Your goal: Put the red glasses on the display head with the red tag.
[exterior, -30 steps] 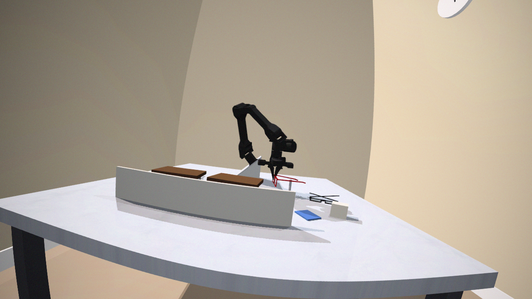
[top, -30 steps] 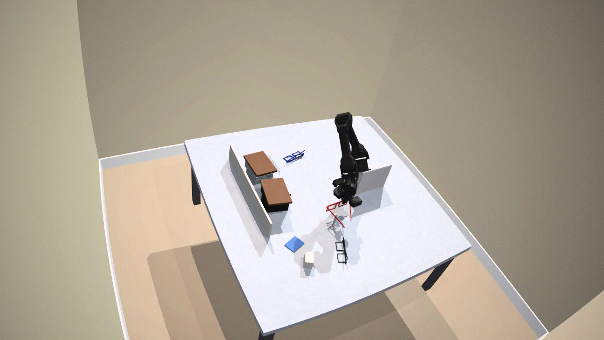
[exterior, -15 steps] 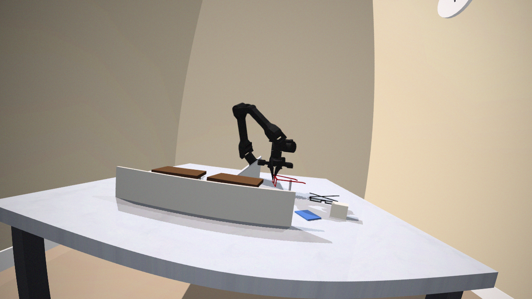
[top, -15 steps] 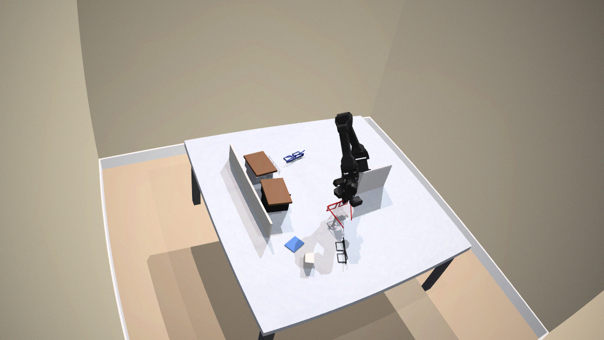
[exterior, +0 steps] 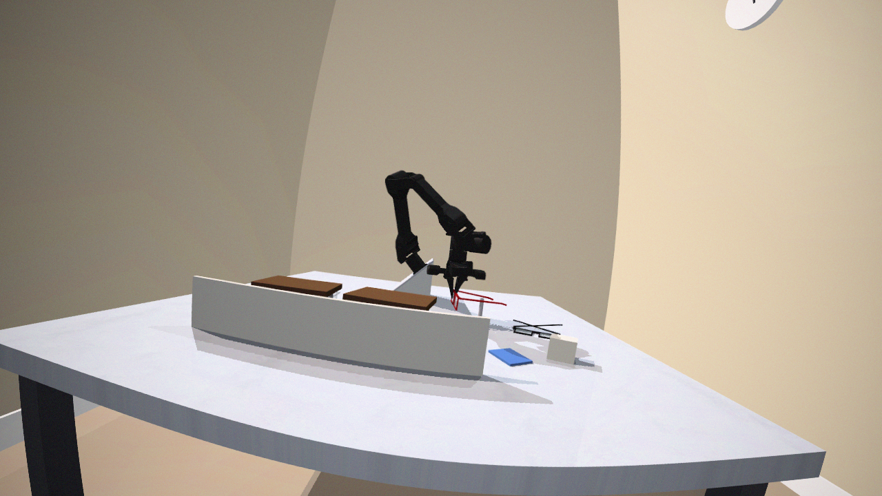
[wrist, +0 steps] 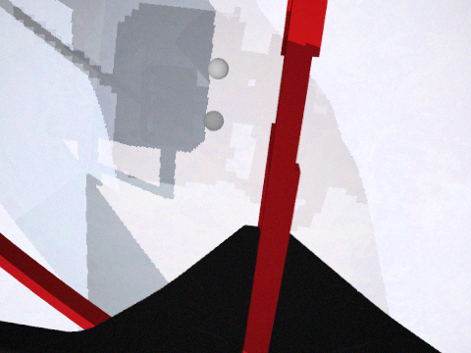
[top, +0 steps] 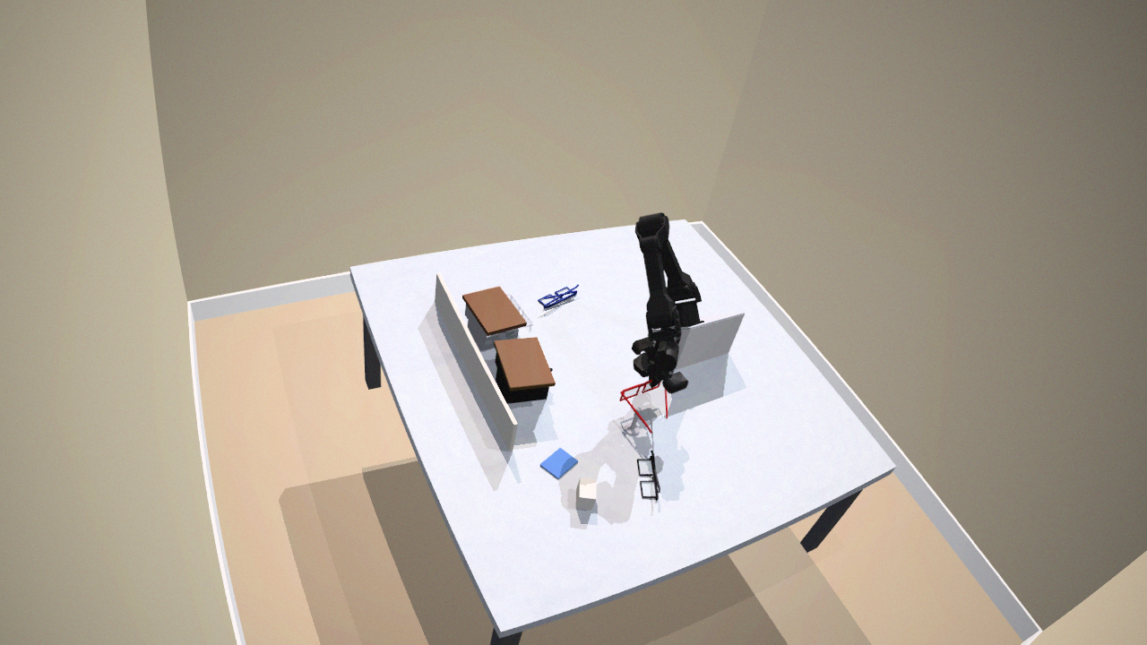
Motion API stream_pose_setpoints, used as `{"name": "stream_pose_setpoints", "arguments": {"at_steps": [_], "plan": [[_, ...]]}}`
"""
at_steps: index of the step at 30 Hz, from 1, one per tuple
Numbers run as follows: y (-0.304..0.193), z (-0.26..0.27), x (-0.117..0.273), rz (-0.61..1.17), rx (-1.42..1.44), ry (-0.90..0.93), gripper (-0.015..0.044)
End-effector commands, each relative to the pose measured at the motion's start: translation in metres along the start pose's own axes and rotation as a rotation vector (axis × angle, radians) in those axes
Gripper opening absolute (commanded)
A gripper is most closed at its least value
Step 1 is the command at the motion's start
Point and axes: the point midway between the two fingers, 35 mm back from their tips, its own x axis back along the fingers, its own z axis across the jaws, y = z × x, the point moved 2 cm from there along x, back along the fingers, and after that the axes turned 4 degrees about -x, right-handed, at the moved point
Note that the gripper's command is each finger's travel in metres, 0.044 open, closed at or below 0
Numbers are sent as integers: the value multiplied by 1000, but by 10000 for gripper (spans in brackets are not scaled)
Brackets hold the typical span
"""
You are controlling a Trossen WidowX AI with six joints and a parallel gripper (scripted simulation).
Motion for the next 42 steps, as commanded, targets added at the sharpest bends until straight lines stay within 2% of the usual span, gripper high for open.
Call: {"name": "stream_pose_setpoints", "arguments": {"at_steps": [1, 10, 20, 29, 42], "plan": [[4, 1, 1, -2, 2, 2, 0], [9, 1, 4, -3, 2, 2, 0], [11, 2, 60, -2, 2, 4, 0], [17, 4, 62, -2, 2, 4, 0], [66, 20, 64, -4, 0, 5, 0]]}}
